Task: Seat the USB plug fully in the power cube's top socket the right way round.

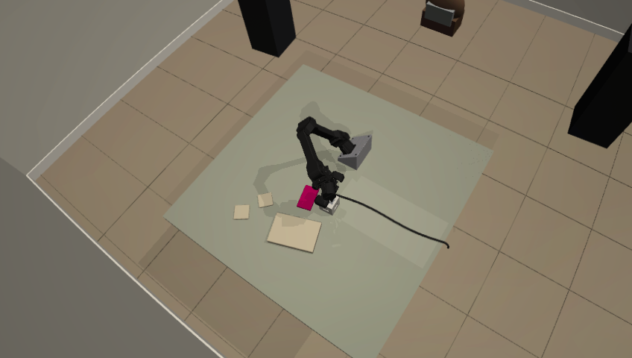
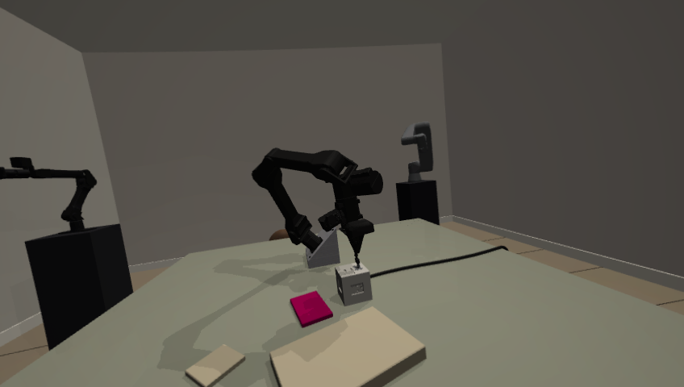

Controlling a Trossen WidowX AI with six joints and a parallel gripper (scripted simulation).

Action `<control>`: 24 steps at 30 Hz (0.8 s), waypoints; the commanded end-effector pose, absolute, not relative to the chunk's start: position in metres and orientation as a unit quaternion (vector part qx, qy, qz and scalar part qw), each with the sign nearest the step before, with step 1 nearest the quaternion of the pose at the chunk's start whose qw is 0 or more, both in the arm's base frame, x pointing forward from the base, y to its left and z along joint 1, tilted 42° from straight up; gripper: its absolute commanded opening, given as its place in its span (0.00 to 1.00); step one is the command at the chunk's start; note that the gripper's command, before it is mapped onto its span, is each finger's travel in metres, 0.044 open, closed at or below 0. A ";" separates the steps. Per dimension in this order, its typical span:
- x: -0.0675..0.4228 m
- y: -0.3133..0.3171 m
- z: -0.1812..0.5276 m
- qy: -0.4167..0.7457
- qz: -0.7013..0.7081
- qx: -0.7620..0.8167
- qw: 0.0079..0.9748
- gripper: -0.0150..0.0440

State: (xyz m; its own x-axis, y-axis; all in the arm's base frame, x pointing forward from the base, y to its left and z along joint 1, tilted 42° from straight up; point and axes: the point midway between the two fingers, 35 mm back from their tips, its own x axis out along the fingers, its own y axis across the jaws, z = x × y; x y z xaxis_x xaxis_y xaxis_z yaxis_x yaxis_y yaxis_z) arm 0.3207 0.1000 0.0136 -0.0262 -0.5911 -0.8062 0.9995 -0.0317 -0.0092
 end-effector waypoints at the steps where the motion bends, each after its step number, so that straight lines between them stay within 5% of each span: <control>1: 0.321 0.099 0.013 0.319 -0.642 0.321 0.619 0.25; 24: 0.321 0.097 0.011 0.319 -0.642 0.321 0.619 0.25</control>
